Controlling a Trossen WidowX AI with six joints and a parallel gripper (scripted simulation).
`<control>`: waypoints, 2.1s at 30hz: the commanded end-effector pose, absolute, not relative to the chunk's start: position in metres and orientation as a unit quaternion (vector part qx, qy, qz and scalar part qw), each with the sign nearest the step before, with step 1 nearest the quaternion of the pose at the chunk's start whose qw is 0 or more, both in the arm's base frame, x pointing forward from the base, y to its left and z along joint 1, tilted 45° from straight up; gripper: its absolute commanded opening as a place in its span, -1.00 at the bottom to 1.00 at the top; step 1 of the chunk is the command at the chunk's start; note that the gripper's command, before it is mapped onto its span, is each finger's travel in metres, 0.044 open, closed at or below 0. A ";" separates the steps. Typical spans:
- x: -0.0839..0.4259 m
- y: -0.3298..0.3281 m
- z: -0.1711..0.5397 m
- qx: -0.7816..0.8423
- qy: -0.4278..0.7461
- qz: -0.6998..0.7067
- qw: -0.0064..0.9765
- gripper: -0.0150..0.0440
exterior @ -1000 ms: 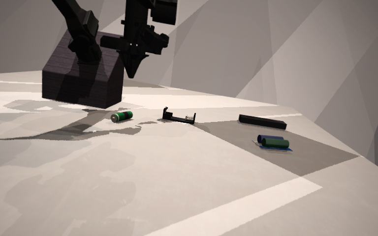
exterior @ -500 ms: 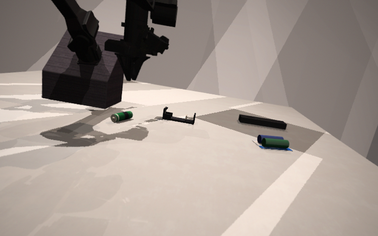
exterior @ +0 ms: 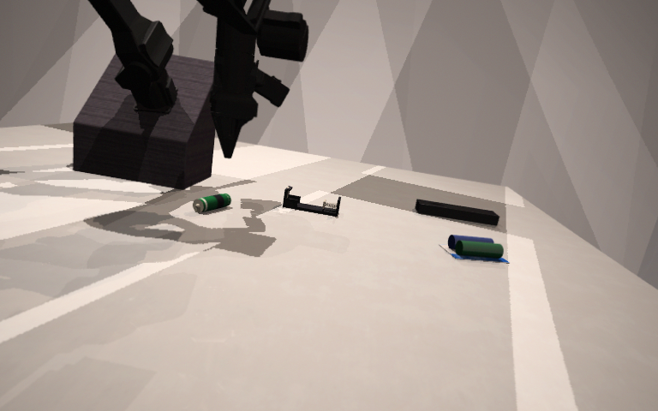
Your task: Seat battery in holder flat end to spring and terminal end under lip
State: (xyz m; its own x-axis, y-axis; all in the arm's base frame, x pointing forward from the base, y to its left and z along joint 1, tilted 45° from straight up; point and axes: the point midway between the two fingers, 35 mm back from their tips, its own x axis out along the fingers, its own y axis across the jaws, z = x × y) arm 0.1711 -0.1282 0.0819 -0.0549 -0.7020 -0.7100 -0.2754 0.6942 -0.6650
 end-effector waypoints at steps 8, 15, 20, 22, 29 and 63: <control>0.156 -0.161 0.064 -0.561 0.719 0.124 0.390 0.30; 0.156 -0.161 0.064 -0.561 0.719 0.124 0.390 0.30; 0.156 -0.161 0.064 -0.561 0.719 0.124 0.390 0.30; 0.156 -0.161 0.064 -0.561 0.719 0.124 0.390 0.30; 0.156 -0.161 0.063 -0.561 0.719 0.124 0.390 0.30; 0.152 -0.196 0.029 -0.562 0.720 0.123 0.389 0.21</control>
